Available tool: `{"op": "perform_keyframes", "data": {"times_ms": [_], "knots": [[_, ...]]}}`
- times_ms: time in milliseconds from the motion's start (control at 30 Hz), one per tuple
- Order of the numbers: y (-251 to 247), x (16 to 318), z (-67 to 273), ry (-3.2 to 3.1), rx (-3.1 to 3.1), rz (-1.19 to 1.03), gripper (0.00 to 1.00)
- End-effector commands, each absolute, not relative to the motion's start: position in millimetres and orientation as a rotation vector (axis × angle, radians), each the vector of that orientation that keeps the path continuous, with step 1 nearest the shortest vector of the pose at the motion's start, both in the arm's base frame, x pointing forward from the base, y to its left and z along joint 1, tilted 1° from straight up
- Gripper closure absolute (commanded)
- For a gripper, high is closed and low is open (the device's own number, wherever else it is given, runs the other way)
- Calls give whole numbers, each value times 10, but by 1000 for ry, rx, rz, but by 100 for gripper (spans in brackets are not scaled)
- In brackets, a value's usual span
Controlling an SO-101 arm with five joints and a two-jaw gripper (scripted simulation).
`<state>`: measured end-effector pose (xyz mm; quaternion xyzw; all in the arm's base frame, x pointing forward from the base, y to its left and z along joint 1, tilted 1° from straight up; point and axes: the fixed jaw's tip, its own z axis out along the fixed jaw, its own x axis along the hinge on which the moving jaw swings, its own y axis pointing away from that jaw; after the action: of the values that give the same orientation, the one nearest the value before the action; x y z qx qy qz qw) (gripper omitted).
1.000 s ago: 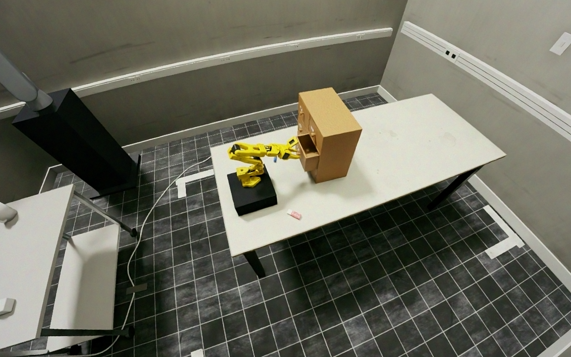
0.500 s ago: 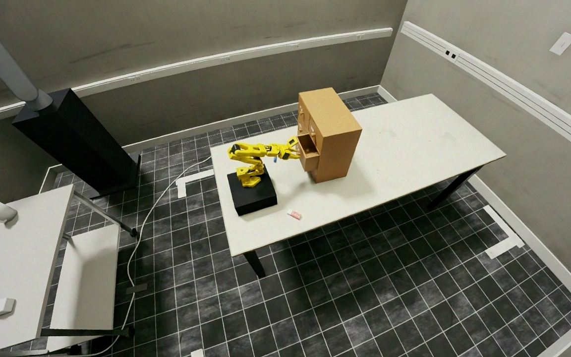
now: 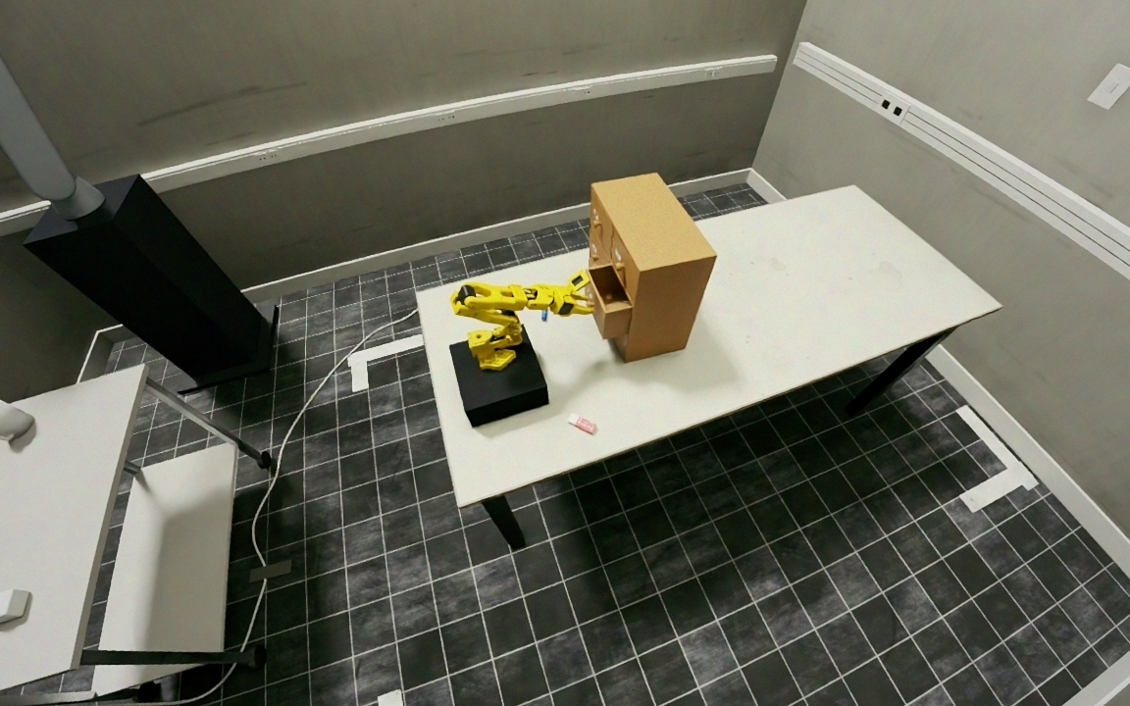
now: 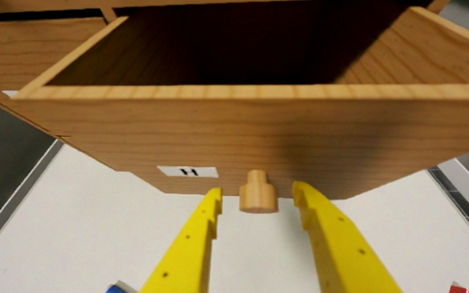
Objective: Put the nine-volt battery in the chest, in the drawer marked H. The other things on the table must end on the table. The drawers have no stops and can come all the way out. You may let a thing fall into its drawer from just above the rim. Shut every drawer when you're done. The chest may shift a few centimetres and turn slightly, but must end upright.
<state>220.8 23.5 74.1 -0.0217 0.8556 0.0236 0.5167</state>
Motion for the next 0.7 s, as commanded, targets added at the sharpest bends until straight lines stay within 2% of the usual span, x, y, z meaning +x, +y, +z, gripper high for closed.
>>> {"op": "perform_keyframes", "data": {"times_ms": [0, 667], "knots": [[220, 2188, 699, 2064, -54, 48, 79], [219, 2179, 683, 2064, -53, 48, 79]]}}
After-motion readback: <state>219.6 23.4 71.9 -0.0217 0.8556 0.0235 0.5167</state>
